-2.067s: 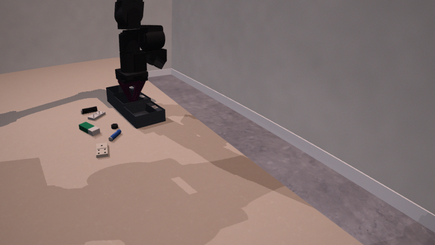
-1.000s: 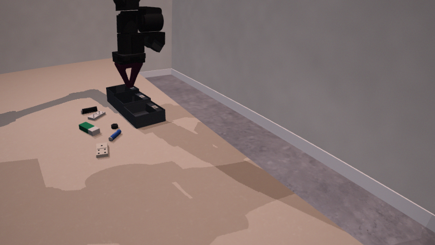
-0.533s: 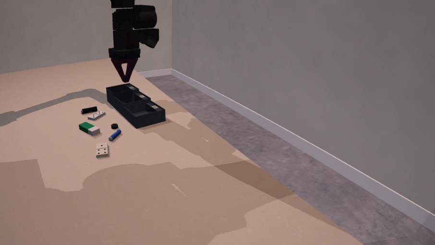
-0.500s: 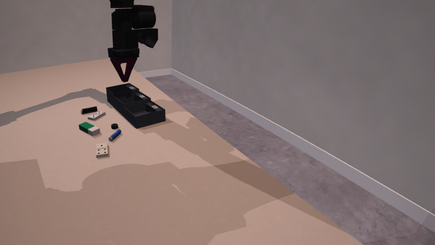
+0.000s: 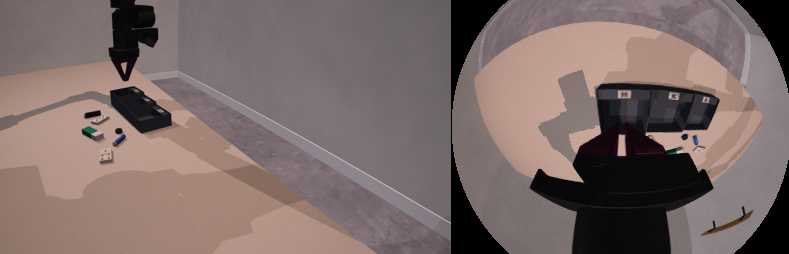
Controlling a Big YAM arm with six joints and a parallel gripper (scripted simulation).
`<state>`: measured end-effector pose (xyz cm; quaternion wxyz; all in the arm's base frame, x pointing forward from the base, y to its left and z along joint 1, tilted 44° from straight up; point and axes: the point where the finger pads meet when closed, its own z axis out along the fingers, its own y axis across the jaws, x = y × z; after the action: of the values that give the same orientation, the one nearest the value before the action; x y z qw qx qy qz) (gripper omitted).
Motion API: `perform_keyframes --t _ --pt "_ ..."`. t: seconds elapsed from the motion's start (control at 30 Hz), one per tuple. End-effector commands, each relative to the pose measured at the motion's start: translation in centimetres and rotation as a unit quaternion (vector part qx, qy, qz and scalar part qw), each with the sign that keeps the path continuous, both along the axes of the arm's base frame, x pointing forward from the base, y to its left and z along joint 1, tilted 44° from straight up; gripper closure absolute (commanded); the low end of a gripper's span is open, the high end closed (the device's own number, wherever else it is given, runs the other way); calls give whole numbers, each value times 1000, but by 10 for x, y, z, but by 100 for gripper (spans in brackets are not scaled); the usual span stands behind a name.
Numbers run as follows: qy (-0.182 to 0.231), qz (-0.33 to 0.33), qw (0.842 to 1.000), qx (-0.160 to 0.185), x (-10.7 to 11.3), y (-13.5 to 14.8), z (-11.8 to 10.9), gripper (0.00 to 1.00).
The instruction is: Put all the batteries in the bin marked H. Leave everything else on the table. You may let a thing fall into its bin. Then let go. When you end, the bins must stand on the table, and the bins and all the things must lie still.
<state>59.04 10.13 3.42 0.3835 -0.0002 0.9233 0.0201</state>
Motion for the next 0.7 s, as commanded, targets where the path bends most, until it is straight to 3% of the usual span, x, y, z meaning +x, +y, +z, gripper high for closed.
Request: perform_keyframes --t 0.0,0.13,0.67 --pt "7 -11 1000 2 3 -11 -11 91" --pt "5 0 1000 3 1 4 -11 91" --pt "5 -2 1000 2 -1 3 -13 91"
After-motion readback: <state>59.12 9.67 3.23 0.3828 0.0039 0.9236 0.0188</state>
